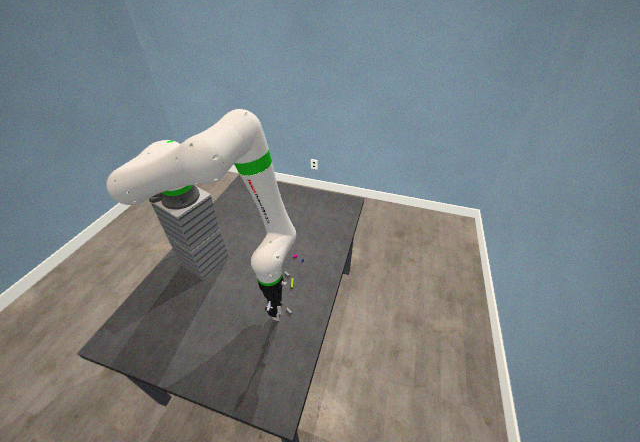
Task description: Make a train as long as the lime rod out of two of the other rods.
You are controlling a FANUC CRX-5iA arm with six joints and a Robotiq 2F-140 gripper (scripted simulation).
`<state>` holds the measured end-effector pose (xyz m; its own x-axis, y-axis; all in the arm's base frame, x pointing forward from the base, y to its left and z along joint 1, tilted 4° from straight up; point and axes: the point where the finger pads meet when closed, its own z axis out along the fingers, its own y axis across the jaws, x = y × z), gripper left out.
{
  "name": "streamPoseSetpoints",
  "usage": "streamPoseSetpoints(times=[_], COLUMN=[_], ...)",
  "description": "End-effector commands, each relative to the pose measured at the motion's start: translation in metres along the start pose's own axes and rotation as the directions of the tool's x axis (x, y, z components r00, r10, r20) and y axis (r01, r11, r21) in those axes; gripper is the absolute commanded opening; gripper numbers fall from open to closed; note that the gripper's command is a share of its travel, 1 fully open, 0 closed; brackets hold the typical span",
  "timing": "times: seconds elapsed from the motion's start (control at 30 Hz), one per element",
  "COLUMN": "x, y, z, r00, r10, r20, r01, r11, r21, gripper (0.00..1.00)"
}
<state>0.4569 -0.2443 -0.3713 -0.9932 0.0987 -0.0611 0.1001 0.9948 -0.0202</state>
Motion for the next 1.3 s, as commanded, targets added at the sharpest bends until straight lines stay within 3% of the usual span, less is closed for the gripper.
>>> streamPoseSetpoints(times=[0.0, 0.33, 0.37, 1.27], x=[-0.0001, -0.0001, -0.0001, -0.0001], y=[-0.0001, -0.0001, -0.0001, -0.0001], z=[-0.0001, -0.0001, -0.0001, -0.0001], r00=[1.0, 1.0, 1.0, 1.0], r10=[0.0, 0.0, 0.0, 0.0], r20=[0.0, 0.0, 0.0, 0.0], r01=[0.0, 0.0, 0.0, 0.0], r11=[1.0, 1.0, 1.0, 1.0], r21=[0.0, 0.0, 0.0, 0.0], gripper=[0.15, 0.15, 0.03, 0.03])
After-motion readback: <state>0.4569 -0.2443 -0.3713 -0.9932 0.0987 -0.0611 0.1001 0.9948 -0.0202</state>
